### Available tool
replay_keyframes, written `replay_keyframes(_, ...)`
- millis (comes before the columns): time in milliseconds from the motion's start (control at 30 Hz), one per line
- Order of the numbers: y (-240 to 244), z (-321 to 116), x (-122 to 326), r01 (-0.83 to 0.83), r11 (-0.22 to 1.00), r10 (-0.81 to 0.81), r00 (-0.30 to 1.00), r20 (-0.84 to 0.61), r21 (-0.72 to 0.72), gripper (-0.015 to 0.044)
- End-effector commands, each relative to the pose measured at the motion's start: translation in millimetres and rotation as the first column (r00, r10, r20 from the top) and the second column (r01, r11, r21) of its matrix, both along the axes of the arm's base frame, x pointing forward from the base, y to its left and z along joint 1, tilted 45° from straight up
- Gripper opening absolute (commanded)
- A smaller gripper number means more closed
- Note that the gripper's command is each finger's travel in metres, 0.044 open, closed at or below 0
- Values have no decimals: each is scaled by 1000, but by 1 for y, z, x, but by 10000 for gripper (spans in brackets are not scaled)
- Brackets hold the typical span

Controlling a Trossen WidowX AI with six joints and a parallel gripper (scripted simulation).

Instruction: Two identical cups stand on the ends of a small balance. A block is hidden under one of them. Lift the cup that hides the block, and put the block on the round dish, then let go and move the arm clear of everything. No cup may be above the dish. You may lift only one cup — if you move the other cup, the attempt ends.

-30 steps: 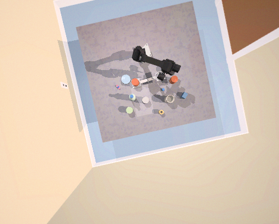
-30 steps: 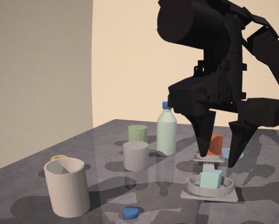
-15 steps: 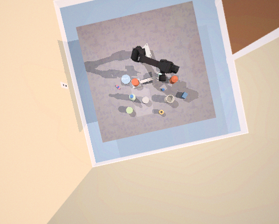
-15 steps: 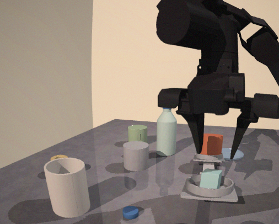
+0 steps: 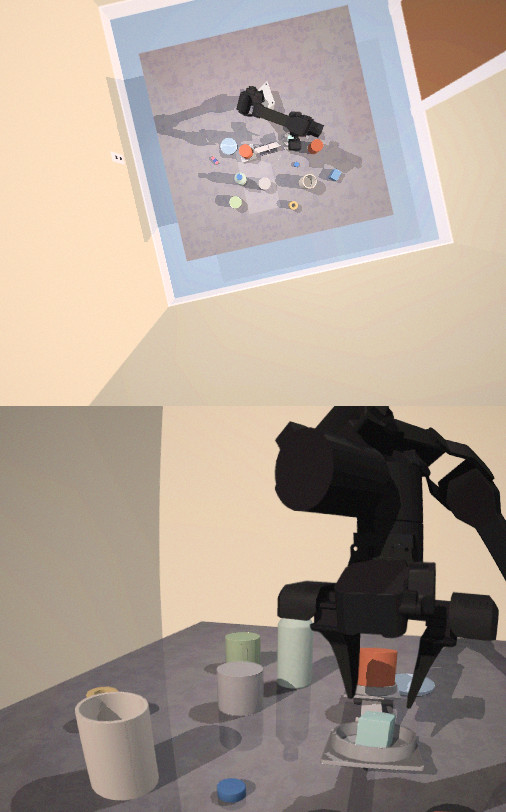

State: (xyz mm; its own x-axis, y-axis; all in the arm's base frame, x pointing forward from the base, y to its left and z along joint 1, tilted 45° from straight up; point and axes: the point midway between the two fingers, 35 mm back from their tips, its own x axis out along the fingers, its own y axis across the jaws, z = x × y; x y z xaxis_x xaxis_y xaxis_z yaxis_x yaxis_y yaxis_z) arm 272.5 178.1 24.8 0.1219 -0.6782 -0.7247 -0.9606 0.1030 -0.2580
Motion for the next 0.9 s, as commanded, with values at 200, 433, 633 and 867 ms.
replay_keyframes(200, -12, -12, 3, -7, 1000, 7, 1000, -2, -6, 260)
replay_keyframes(433, -20, -20, 4, -7, 1000, 7, 1000, -1, -7, 260)
replay_keyframes(633, -26, -26, 5, -7, 1000, 7, 1000, -1, -7, 260)
replay_keyframes(867, -26, -26, 5, -7, 1000, 7, 1000, -1, -7, 142)
